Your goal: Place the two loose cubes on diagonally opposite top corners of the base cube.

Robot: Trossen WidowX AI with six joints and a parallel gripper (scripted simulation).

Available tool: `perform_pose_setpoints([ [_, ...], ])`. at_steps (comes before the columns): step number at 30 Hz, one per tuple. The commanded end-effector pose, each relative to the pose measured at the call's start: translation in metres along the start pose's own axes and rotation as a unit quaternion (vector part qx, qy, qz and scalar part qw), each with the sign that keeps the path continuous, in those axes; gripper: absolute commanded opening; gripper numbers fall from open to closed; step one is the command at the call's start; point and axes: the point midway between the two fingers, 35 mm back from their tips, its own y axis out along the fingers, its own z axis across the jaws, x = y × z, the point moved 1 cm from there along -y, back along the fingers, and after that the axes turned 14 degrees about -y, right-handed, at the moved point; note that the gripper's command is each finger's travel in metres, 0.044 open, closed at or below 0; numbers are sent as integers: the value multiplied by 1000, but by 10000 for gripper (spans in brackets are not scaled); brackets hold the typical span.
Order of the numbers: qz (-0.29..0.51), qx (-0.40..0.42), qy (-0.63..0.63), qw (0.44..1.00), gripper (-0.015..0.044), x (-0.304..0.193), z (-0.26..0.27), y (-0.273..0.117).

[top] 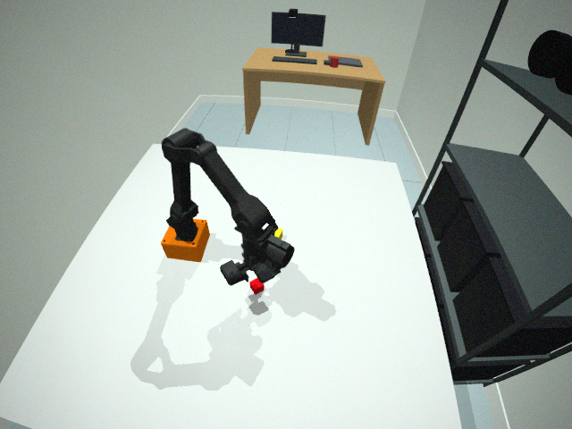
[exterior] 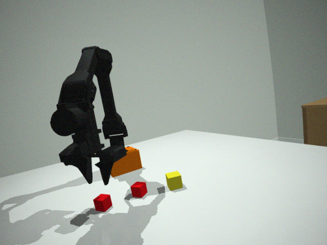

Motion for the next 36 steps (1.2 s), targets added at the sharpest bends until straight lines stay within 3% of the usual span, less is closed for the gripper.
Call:
perform_pose_setpoints([
  [1,-5,2,-1,1000,265,0,1,9],
  [32,-4,3,-1,1000,265,0,1,57],
  [36,-4,3,-1,1000,160,0,1,57],
])
